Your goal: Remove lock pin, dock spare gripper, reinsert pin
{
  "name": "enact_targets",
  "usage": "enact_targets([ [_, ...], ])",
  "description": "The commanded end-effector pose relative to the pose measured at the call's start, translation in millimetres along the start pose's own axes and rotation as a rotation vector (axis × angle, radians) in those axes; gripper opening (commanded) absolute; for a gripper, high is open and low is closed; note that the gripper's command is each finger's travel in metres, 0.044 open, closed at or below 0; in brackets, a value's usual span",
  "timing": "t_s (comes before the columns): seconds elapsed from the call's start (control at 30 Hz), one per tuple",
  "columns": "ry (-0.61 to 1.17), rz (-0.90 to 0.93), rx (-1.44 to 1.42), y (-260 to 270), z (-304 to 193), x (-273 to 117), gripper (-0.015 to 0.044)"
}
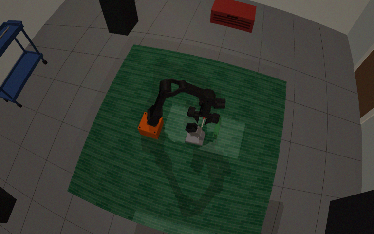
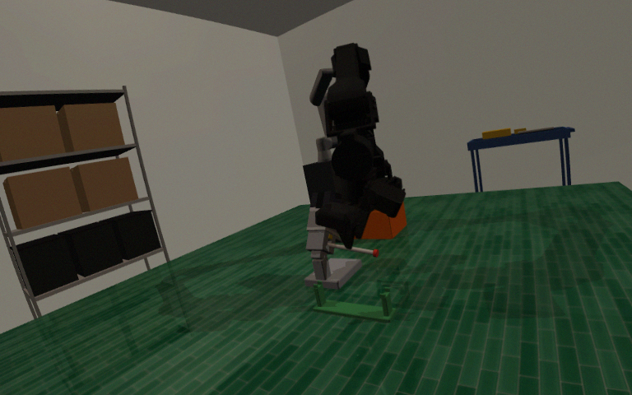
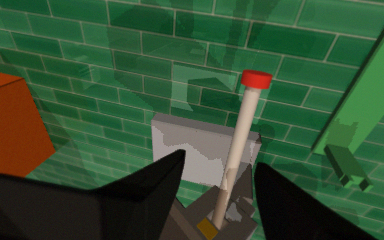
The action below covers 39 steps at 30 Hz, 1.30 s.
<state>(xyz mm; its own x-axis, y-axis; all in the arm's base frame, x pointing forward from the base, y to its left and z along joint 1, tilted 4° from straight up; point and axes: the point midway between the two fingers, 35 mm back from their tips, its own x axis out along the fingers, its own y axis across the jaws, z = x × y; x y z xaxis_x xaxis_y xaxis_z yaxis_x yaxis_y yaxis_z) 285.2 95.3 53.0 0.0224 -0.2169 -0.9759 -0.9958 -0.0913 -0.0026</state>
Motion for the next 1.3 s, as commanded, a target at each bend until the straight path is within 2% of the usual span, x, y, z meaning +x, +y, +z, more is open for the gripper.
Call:
enact_targets([
  [0.0, -0.002, -0.001, 0.001, 0.5, 4.2, -9.3, 0.0200],
  [0.6, 0.011, 0.009, -0.011, 4.5, 22.4, -56.3, 0.0200],
  [0.9, 0.012, 0.008, -0.013, 4.1, 19.4, -50.7, 0.0436],
  [1.27, 0.012, 0.008, -0.013, 4.1, 19.4, -50.7, 0.0440],
])
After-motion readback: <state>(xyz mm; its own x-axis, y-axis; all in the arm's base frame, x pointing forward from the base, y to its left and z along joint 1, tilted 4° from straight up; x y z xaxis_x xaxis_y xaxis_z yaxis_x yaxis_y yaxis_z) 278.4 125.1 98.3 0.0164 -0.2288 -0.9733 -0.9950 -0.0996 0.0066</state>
